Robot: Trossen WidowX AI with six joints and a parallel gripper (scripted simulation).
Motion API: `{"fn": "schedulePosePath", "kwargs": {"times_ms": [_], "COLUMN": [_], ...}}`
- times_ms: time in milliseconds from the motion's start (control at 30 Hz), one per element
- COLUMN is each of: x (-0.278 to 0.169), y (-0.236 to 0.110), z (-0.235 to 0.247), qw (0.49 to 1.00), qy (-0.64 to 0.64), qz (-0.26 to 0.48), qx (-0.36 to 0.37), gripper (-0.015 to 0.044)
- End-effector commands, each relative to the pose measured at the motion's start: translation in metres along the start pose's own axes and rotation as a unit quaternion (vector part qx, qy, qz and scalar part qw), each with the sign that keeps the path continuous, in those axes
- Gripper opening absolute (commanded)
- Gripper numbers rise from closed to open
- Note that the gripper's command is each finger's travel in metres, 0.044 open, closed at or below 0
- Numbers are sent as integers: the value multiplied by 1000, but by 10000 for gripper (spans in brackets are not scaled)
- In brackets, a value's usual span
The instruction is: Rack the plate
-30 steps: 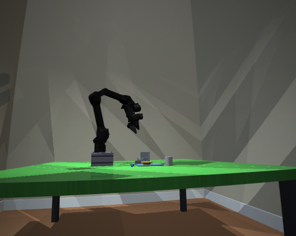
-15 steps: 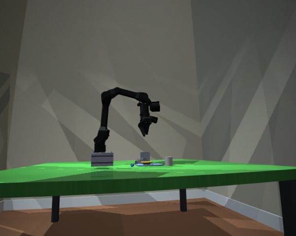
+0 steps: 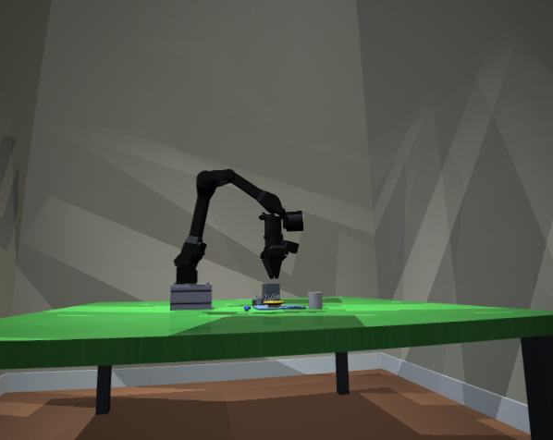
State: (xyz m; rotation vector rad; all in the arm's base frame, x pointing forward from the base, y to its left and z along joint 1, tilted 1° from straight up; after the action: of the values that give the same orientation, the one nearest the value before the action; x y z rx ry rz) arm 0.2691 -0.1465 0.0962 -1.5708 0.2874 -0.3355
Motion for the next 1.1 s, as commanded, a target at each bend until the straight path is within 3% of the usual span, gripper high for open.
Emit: {"fn": "schedulePosePath", "kwargs": {"times_ms": [0,1067], "x": [-4,-1], "y": [29,74], "z": [-1,0], "qw": [1000,1000], "qy": [-3,-2], "qz": [3,3], "qx": [3,3], "gripper": [400,400]}}
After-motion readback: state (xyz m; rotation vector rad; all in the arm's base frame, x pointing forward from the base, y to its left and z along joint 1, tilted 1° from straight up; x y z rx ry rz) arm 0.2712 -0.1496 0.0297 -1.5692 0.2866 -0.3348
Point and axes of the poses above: the point midway between the two fingers, 35 mm back from their tips, its own y axis out along the fingers, its own z axis across the jaws, x = y × z, the point moved 4 cm from there along -y, back along the fingers, and after that the axes turned 13 degrees about y, right-handed, at the moved point
